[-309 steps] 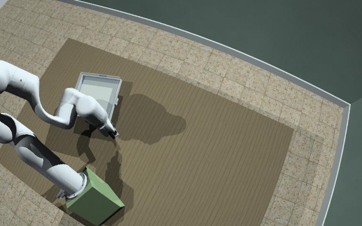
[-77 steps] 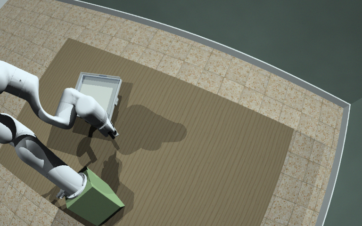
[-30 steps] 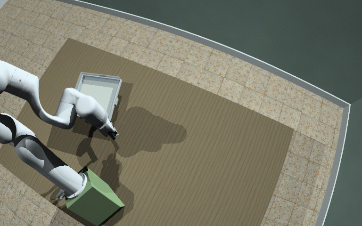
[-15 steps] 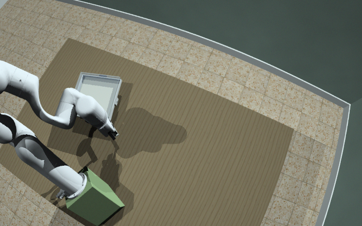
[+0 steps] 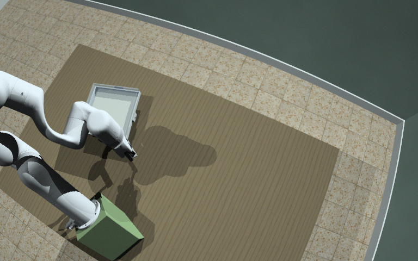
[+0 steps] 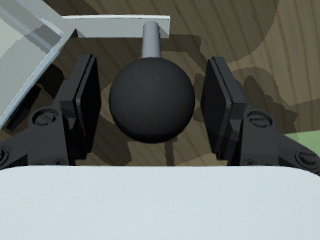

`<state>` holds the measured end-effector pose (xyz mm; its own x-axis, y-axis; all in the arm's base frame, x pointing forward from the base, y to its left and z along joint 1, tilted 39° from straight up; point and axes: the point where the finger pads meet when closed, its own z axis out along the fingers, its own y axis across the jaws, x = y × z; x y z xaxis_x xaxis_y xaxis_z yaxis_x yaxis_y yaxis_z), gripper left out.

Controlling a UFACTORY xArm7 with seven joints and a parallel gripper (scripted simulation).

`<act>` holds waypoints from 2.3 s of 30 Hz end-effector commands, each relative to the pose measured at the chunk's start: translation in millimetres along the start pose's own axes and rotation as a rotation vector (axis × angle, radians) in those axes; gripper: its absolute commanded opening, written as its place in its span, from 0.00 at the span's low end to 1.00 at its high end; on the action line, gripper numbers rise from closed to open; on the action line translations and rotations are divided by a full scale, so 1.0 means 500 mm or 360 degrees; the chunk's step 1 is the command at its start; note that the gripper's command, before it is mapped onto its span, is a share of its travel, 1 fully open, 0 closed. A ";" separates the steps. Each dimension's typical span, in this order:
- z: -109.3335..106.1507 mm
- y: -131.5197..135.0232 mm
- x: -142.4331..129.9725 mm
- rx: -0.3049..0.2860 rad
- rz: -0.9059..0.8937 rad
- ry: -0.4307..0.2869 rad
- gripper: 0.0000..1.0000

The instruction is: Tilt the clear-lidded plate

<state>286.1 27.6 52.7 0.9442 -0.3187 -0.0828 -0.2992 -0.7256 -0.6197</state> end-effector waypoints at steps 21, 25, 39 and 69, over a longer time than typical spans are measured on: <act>-0.067 0.000 0.003 0.0000 0.0000 0.0007 0.61; -0.074 0.000 0.003 0.0000 0.0000 0.0007 0.61; -0.111 0.000 0.003 0.0000 0.0000 0.0007 0.61; -0.115 0.000 0.002 0.0000 0.0000 0.0007 1.00</act>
<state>278.3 -6.8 96.6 0.9441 -0.3193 -0.0826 -0.2995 -0.7255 -0.6197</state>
